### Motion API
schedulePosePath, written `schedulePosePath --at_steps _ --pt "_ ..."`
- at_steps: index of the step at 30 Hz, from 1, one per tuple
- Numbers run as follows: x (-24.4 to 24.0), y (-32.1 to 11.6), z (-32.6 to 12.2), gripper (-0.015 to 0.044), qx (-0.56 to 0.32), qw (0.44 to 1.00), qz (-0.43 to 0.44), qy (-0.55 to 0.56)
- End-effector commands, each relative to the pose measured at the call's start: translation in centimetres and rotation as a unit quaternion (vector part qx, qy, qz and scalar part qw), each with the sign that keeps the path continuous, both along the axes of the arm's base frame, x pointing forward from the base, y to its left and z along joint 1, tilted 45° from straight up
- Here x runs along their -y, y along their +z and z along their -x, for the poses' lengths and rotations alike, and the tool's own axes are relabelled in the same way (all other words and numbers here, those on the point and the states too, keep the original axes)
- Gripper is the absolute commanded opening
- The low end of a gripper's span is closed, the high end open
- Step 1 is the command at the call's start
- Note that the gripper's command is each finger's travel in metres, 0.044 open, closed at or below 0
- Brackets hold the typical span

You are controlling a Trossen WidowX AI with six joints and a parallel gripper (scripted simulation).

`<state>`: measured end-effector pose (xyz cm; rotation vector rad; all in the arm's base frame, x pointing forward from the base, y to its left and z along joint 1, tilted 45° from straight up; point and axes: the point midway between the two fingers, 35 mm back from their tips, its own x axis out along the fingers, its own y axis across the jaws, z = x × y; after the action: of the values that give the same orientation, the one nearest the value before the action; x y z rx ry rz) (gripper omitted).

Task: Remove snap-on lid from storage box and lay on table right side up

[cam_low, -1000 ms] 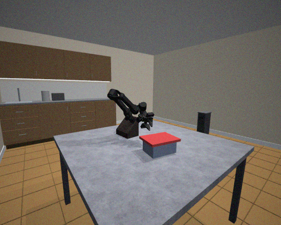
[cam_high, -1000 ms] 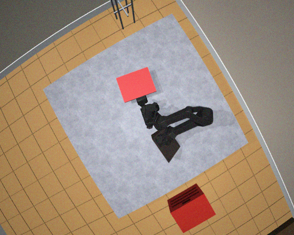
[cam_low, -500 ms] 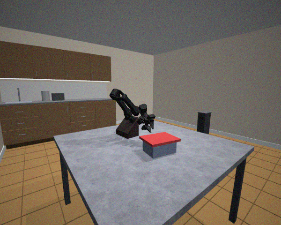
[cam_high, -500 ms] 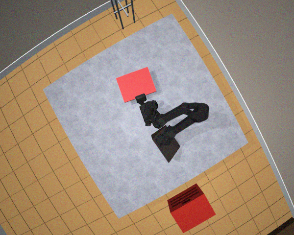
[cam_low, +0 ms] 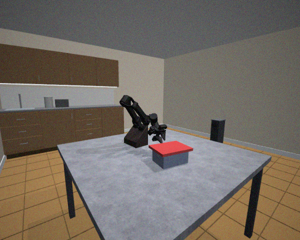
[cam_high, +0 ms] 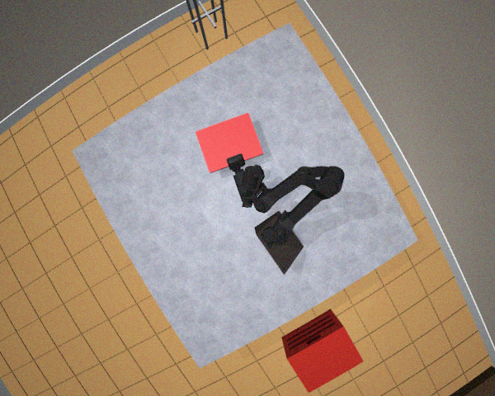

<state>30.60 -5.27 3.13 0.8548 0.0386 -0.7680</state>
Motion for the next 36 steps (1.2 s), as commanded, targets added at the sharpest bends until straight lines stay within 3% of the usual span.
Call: schedulePosePath --at_steps 1,13,15,26,30,36 --pt "0.4 -0.1 -0.6 0.0235 0.003 1.0 0.0 0.001" --pt "1.6 -0.7 -1.7 0.0235 0.005 1.0 0.004 0.002" --pt "1.6 -0.7 -1.7 0.0183 0.005 1.0 0.004 0.002" --pt "1.6 -0.7 -1.7 0.0109 0.005 1.0 0.004 0.002" --pt "1.6 -0.7 -1.7 0.0004 0.005 1.0 0.004 0.002" --pt "1.6 -0.7 -1.6 0.0 0.004 1.0 0.004 0.0"
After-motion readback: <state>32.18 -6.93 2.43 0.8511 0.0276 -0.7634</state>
